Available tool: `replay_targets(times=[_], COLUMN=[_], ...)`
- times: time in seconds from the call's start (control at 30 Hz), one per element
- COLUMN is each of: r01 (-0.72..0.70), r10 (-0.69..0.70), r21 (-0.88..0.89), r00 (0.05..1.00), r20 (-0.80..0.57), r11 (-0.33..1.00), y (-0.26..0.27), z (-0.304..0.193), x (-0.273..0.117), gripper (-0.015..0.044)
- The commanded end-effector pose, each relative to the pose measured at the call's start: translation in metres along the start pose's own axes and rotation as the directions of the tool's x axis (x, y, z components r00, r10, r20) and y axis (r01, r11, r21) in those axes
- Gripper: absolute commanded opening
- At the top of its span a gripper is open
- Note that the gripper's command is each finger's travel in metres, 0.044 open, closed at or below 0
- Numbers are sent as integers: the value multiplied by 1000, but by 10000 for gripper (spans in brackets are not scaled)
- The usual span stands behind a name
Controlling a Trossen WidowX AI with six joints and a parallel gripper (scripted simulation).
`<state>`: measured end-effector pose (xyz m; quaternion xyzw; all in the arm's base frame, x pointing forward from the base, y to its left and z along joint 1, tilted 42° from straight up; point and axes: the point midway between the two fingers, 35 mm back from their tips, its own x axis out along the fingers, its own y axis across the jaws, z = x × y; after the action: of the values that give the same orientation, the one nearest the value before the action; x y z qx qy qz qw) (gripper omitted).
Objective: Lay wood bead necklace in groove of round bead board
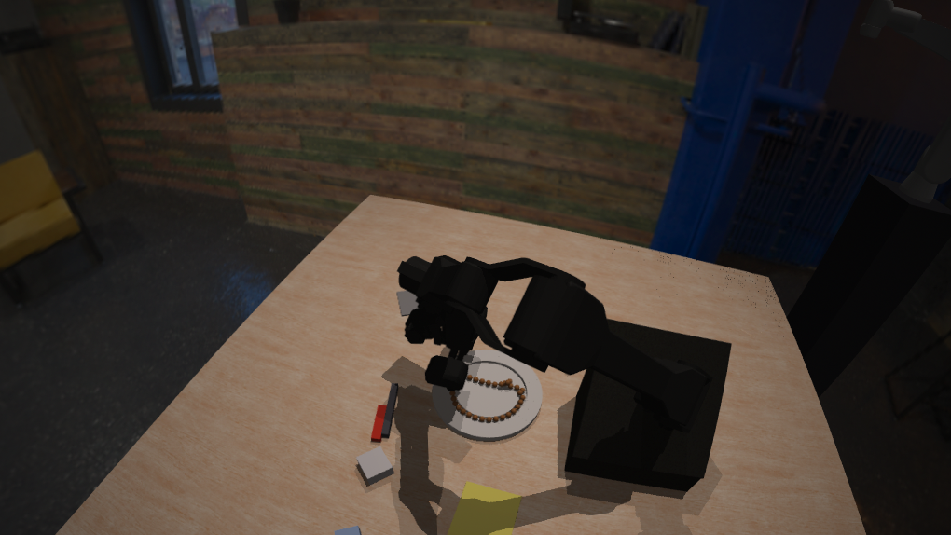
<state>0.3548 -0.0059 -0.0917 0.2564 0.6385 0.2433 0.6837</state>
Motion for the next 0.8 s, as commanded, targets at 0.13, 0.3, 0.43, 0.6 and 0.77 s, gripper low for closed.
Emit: replay_targets(times=[0.13, 0.3, 0.43, 0.6, 0.77], r01=[1, 1, 1, 1, 2], r10=[-1, -1, -1, -1, -2], r21=[-5, -5, -5, -5, 14], r00=[1000, 1000, 1000, 1000, 1000], r20=[-2, -2, -2, -2, -2], r11=[1000, 1000, 1000, 1000, 1000], y=[0, 0, 0, 0, 0], z=[0, 0, 0, 0, -1], x=[-1, -1, -1, -1, -5], gripper=[440, 440, 440, 440, 387])
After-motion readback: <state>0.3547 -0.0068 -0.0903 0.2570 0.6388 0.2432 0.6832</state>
